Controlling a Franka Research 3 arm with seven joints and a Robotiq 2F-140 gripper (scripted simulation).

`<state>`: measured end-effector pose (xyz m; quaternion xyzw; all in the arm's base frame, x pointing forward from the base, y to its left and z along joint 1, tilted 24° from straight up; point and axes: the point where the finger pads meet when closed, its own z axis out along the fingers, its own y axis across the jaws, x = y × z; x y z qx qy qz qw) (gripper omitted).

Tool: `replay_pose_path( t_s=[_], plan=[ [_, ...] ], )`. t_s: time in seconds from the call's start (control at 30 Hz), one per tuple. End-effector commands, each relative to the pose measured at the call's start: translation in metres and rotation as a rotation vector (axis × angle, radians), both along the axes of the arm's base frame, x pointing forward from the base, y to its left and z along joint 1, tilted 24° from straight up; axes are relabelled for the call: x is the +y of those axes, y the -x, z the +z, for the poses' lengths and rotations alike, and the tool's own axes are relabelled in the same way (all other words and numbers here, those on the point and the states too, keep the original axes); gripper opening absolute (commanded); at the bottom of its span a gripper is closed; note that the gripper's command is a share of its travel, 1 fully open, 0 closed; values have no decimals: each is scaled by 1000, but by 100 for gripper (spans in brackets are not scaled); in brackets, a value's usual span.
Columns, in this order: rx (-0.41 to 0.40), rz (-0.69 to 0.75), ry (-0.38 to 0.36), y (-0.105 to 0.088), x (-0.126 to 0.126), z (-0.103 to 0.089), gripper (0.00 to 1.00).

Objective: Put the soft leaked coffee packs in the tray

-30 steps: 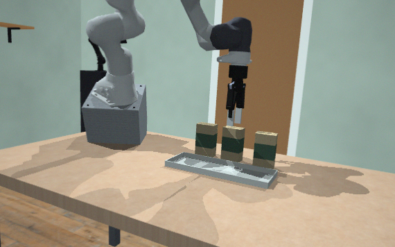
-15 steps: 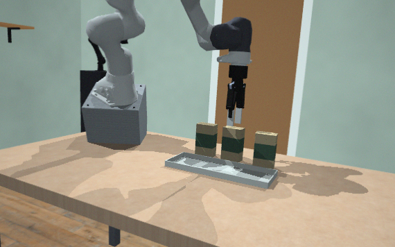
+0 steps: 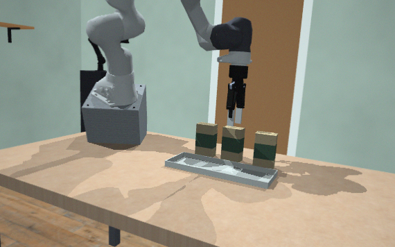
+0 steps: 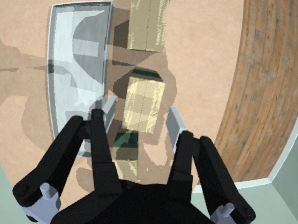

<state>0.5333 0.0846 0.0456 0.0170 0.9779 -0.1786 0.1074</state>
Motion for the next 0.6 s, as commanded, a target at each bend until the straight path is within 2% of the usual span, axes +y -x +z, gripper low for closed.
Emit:
replay_pose_path(
  t_s=[0.0, 0.57],
  plan=[
    [-2, -4, -1, -1, 1, -1, 55],
    [-2, -4, -1, -1, 0, -3, 55]
  ],
)
